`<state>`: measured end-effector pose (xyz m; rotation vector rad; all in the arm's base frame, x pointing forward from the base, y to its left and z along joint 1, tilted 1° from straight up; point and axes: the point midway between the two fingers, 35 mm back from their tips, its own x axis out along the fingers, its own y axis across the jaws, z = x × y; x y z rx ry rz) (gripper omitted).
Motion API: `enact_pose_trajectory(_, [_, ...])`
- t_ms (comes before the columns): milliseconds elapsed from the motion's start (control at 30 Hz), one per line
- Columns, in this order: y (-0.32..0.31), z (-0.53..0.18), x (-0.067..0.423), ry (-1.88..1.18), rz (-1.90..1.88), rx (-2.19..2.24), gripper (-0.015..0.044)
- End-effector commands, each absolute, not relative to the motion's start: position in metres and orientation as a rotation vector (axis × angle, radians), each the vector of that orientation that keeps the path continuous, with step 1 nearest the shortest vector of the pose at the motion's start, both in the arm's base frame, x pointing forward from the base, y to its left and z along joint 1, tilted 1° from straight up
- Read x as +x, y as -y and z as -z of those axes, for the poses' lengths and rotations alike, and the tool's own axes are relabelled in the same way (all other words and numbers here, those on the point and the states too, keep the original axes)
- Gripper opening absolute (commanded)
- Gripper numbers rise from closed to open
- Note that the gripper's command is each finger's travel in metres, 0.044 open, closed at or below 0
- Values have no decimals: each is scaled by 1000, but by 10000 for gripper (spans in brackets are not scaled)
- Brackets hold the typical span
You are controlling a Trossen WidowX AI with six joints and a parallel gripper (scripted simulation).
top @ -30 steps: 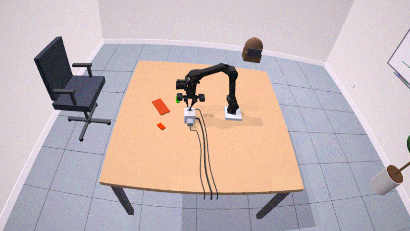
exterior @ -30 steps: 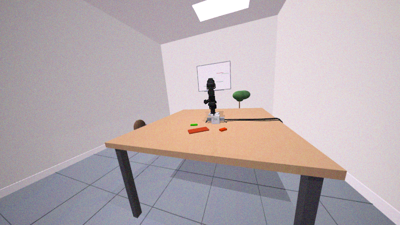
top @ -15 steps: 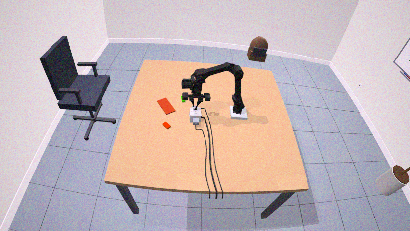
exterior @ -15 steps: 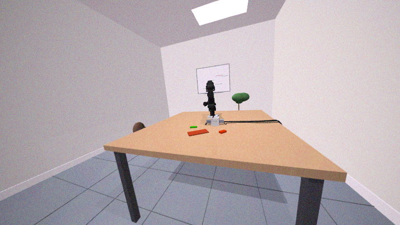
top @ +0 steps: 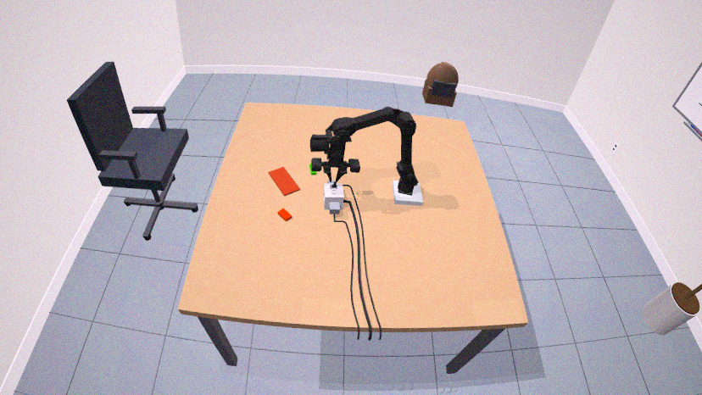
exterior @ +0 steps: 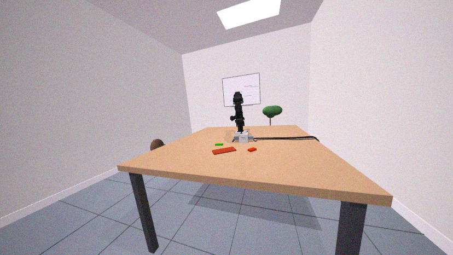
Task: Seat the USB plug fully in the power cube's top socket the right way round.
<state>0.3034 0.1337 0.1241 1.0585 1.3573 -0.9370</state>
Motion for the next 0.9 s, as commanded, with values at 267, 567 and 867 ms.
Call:
enact_pose_trajectory(267, [-134, -126, 303, -1357, 937, 1058, 95])
enact_pose_trajectory(567, [-134, -135, 303, -1357, 937, 1058, 95])
enact_pose_trajectory(867, [-134, -144, 303, -1357, 937, 1058, 95])
